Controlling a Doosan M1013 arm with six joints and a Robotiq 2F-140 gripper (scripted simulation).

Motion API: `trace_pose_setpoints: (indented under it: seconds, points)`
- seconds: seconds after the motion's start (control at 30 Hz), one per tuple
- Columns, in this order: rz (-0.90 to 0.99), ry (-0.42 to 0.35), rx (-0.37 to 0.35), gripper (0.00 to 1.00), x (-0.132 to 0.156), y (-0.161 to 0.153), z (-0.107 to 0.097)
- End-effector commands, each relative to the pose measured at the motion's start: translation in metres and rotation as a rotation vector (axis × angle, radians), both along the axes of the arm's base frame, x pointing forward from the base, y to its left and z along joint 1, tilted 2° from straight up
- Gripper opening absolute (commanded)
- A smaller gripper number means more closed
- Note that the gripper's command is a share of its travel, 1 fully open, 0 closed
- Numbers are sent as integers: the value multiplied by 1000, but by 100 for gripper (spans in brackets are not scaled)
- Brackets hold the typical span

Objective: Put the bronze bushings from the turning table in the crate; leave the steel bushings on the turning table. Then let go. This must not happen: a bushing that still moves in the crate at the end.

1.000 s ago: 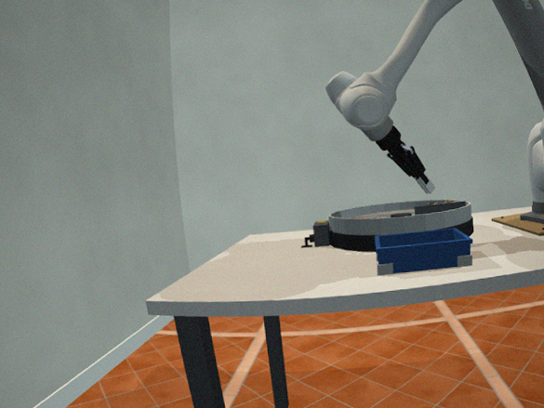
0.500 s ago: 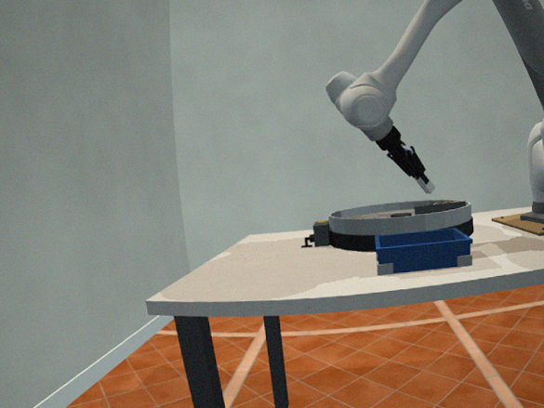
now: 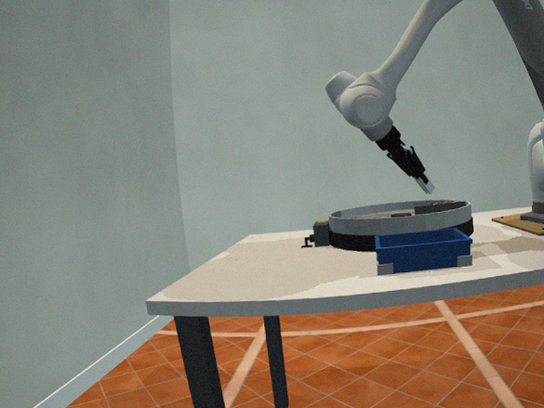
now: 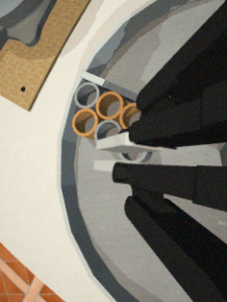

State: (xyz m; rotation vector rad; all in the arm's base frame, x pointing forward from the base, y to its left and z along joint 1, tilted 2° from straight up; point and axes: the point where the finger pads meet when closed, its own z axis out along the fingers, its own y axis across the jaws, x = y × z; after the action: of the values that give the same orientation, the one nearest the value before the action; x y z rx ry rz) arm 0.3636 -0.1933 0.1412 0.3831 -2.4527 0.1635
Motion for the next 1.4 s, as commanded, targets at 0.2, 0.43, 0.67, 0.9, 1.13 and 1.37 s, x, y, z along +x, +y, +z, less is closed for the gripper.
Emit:
trace_pose_setpoints:
  seconds: [0.2,0.43,0.67,0.9,1.13,1.37]
  points:
    - [0,0,0,6,0,0,0]
    - [0,0,0,6,0,0,0]
    - [0,0,0,6,0,0,0]
    - [0,0,0,6,0,0,0]
    - [0,0,0,6,0,0,-2]
    - [0,0,0,6,1,0,-22]
